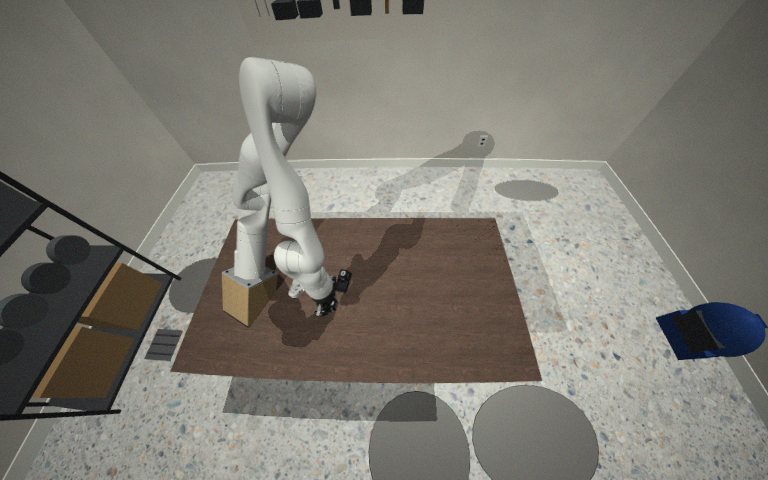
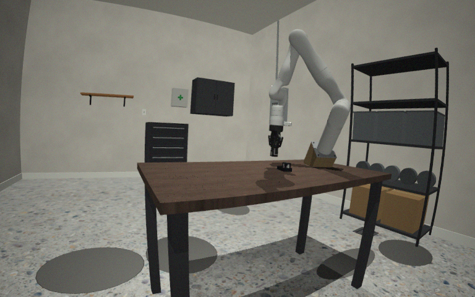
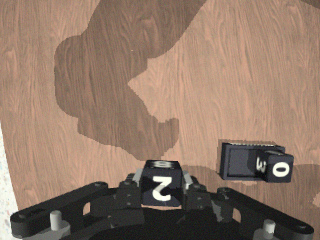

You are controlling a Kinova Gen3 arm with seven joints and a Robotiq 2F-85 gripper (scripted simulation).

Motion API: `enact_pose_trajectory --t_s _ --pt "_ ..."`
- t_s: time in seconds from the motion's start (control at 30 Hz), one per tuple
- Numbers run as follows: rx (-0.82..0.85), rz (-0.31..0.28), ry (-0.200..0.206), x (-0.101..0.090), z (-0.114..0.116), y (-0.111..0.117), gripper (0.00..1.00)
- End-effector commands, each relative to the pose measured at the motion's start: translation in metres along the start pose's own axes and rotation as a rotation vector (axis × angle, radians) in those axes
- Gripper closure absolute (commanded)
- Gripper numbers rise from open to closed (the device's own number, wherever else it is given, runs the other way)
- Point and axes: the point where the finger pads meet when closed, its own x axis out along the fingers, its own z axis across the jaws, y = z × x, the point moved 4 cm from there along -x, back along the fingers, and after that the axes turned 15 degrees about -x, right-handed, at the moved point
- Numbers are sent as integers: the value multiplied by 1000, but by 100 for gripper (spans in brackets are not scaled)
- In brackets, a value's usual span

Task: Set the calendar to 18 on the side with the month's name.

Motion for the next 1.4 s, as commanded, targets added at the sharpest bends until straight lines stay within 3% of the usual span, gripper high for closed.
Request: enact_pose_trajectory --t_s 0.0,0.17,0.43,1.37 --pt "9 9 -22 19 3 5 72" --pt "9 9 -22 39 3 5 72" --pt "9 9 -22 51 4 5 72" --pt "9 9 -22 52 4 5 72"
